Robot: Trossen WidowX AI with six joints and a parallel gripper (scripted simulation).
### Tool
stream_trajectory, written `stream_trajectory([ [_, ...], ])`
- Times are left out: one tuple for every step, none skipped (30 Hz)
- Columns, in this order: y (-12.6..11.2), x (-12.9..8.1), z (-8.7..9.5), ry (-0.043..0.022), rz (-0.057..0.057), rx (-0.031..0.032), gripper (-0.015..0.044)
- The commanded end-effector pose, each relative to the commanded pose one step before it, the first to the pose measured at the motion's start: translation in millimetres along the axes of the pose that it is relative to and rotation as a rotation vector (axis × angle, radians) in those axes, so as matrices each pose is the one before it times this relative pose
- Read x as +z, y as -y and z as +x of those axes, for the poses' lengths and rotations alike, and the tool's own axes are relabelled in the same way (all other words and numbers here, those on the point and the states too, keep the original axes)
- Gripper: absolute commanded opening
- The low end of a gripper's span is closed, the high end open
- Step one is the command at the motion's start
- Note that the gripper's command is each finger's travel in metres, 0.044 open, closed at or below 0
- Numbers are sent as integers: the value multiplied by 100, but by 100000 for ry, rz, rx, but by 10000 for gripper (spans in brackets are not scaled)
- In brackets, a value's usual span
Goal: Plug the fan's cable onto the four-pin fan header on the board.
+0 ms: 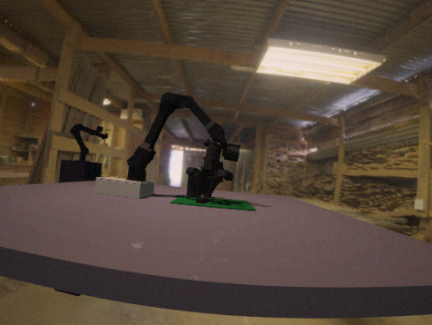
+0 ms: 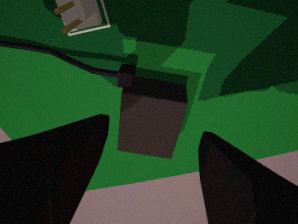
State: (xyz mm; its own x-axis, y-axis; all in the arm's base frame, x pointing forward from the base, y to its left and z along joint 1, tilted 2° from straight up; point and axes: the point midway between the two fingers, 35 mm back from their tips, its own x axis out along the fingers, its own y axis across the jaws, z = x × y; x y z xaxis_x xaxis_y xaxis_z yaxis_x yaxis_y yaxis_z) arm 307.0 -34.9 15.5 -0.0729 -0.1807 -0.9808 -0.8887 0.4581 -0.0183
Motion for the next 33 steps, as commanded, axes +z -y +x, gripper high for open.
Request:
stream_trajectory([
  [-189,212,795,351,-232,604,210],
  [-3,38,157,0,0,1,210],
  [-4,37,157,0,0,1,210],
  [-5,37,157,0,0,1,210],
  [-6,37,157,0,0,2,210],
  [-6,36,157,0,0,2,210],
  [-7,36,157,0,0,2,210],
  [-8,35,157,0,0,2,210],
  [-9,35,157,0,0,2,210],
  [-10,34,157,0,0,2,210],
  [-8,27,125,0,0,2,210],
  [-5,16,76,0,0,1,210],
  [-2,5,25,0,0,0,210],
  [0,0,0,0,0,0,210],
  [0,0,0,0,0,0,210],
  [0,0,0,0,0,0,210],
  [148,-85,-223,-435,-110,-415,184],
  [0,0,0,0,0,0,157],
  [0,0,0,0,0,0,131],
  [0,0,0,0,0,0,105],
  [0,0,0,0,0,0,98],
  [0,0,0,0,0,0,92],
  [0,0,0,0,0,0,85],
  [0,0,0,0,0,0,78],
  [0,0,0,0,0,0,72],
  [0,0,0,0,0,0,65],
  [0,0,0,0,0,0,58],
  [0,0,0,0,0,0,52],
  [0,0,0,0,0,0,45],
  [0,0,0,0,0,0,38],
  [5,-10,-49,3,1,2,12],
  [13,-29,-148,10,3,7,0],
  [21,-49,-246,17,5,12,0],
])
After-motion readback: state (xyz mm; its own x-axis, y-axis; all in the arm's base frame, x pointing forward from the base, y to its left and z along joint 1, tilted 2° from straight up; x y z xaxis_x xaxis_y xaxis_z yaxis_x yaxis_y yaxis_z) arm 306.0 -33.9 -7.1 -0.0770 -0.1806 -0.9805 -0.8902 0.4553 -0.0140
